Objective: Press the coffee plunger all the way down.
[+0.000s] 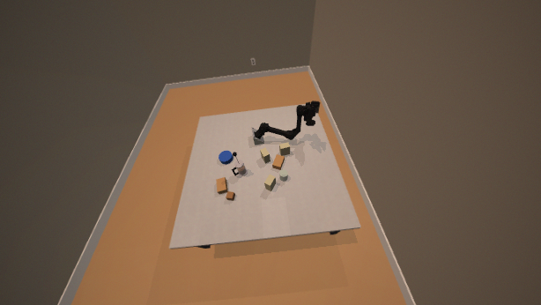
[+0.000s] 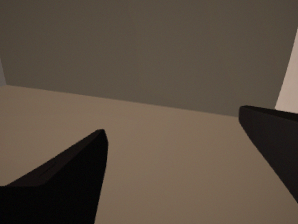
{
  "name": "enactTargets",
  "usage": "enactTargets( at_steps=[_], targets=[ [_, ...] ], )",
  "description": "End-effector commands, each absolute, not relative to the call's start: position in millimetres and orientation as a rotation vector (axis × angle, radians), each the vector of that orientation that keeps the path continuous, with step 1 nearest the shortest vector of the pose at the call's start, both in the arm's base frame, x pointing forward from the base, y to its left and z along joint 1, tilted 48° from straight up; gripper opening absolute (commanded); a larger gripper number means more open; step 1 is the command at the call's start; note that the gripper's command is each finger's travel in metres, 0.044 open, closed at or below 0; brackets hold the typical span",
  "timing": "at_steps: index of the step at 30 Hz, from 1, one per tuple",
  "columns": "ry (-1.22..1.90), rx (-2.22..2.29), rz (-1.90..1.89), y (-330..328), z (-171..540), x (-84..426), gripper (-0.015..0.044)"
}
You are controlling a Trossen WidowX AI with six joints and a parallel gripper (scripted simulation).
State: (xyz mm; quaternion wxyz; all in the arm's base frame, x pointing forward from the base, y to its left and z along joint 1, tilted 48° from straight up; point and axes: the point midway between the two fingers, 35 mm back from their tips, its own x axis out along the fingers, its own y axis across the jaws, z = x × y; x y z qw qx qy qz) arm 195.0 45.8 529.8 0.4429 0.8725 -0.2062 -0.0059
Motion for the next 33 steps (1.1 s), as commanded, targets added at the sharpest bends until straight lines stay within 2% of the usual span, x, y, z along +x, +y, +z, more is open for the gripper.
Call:
enactTargets(
  at_steps=[1, 2, 12, 23, 33],
  targets=[
    [-0.51, 2.178, -0.006, 44, 531, 194, 0.0426],
    [-0.515, 2.196, 0.01, 43, 532, 193, 0.044],
    [-0.51, 2.556, 0.271, -2, 563, 157, 0.044],
    [-0.434, 3.247, 0.861, -119, 584, 108, 0.044],
    [-0.371, 3.62, 1.216, -193, 566, 102, 0.044]
  ],
)
